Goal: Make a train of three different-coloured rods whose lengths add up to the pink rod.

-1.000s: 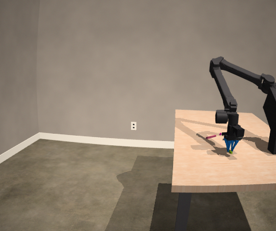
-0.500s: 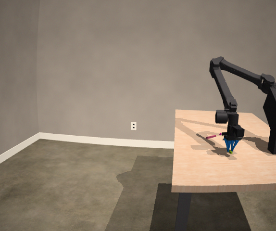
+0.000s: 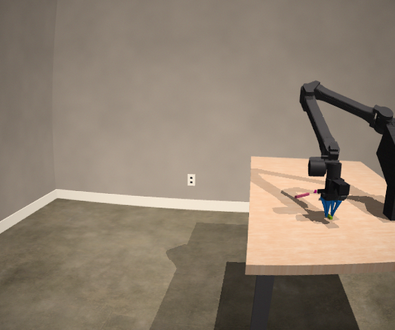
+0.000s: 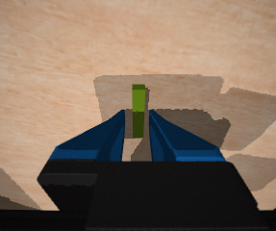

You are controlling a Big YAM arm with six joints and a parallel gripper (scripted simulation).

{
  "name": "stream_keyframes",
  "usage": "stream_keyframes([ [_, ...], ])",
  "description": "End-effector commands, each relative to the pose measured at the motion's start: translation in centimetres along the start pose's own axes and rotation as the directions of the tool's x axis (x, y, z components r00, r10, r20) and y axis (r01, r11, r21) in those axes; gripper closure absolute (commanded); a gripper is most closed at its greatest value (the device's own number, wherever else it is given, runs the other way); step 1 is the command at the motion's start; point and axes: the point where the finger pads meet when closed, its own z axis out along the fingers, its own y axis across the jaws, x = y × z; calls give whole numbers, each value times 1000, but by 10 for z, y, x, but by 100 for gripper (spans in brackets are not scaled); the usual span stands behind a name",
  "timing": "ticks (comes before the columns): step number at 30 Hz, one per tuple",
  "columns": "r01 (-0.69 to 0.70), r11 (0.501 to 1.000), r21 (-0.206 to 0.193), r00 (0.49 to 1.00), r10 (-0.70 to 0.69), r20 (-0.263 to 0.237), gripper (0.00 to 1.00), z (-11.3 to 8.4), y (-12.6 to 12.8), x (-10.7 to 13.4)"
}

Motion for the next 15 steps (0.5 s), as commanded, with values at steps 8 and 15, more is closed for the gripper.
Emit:
stream_keyframes([
  [8, 0, 1000, 0, 1000, 0, 2, 96, 3, -1, -1],
  [15, 0, 1000, 0, 1000, 0, 2, 96, 3, -1, -1],
])
